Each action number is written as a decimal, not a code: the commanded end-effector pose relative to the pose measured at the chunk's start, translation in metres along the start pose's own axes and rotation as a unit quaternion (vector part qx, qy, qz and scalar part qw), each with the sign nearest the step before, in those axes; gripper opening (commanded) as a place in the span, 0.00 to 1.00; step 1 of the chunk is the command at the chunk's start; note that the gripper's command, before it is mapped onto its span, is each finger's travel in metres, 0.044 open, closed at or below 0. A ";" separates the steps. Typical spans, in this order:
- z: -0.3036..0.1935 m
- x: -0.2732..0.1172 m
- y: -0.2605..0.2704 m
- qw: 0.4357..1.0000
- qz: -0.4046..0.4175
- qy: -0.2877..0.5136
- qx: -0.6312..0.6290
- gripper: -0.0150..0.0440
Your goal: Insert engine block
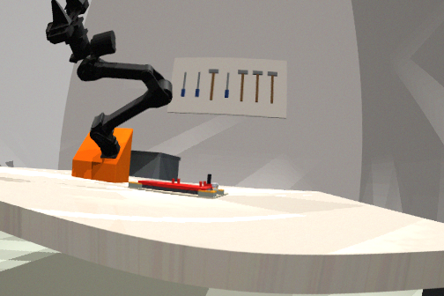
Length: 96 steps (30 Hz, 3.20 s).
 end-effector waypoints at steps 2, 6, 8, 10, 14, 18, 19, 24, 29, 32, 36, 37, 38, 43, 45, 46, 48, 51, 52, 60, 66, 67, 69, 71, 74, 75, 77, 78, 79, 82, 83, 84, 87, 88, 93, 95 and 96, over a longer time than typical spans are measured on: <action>0.000 0.000 0.000 1.000 0.000 0.000 0.000 1.00; 0.005 0.002 0.001 1.000 0.003 -0.008 0.008 1.00; 0.009 0.004 0.002 1.000 0.006 -0.016 0.015 1.00; 0.014 0.006 0.002 0.999 0.008 -0.025 0.022 1.00; 0.024 0.010 0.002 0.998 0.011 -0.042 0.036 1.00; 0.033 0.014 0.000 0.997 0.011 -0.059 0.048 1.00; 0.035 0.015 0.000 0.997 0.011 -0.063 0.051 1.00; 0.047 0.020 -0.004 0.994 0.008 -0.085 0.065 1.00; 0.058 0.024 -0.010 0.991 0.002 -0.107 0.079 1.00; 0.065 0.027 -0.014 0.989 -0.003 -0.120 0.087 1.00; 0.072 0.030 -0.020 0.986 -0.011 -0.135 0.096 1.00; 0.074 0.030 -0.021 0.985 -0.013 -0.139 0.098 1.00; 0.076 0.031 -0.023 0.984 -0.015 -0.143 0.100 1.00; 0.085 0.034 -0.033 0.980 -0.029 -0.163 0.112 1.00; 0.089 0.036 -0.038 0.977 -0.036 -0.172 0.116 1.00; 0.091 0.037 -0.041 0.976 -0.040 -0.177 0.119 1.00; 0.094 0.038 -0.046 0.974 -0.048 -0.185 0.123 1.00; 0.099 0.040 -0.055 0.970 -0.060 -0.198 0.130 1.00; 0.101 0.040 -0.058 0.968 -0.065 -0.202 0.132 1.00; 0.110 0.044 -0.085 0.956 -0.106 -0.231 0.146 1.00; 0.114 0.046 -0.107 0.945 -0.142 -0.249 0.155 1.00; 0.114 0.046 -0.111 0.943 -0.148 -0.252 0.156 1.00; 0.115 0.046 -0.119 0.940 -0.161 -0.257 0.159 1.00; 0.115 0.046 -0.127 0.936 -0.175 -0.261 0.161 1.00; 0.114 0.046 -0.139 0.929 -0.195 -0.267 0.164 1.00; 0.114 0.046 -0.143 0.927 -0.202 -0.269 0.164 1.00; 0.113 0.046 -0.151 0.923 -0.216 -0.272 0.166 1.00; 0.112 0.046 -0.155 0.921 -0.224 -0.273 0.166 1.00; 0.111 0.046 -0.159 0.918 -0.231 -0.274 0.167 1.00; 0.109 0.045 -0.172 0.911 -0.253 -0.277 0.168 1.00; 0.107 0.045 -0.176 0.909 -0.261 -0.277 0.169 1.00; 0.106 0.044 -0.180 0.907 -0.269 -0.278 0.169 1.00; 0.102 0.043 -0.192 0.899 -0.292 -0.278 0.169 1.00; 0.100 0.042 -0.197 0.897 -0.300 -0.278 0.169 1.00; 0.091 0.039 -0.217 0.883 -0.339 -0.275 0.169 1.00; 0.087 0.038 -0.225 0.878 -0.355 -0.273 0.168 1.00; 0.084 0.037 -0.229 0.875 -0.364 -0.272 0.168 1.00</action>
Point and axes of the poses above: the point midway between the two fingers, 35 mm back from their tips, its own x axis out along the fingers, its own y axis across the jaws, z = x × y, the point moved 9 cm from there along -x, back along the fingers, and after that the axes turned 11 degrees about x, right-handed, at the moved point
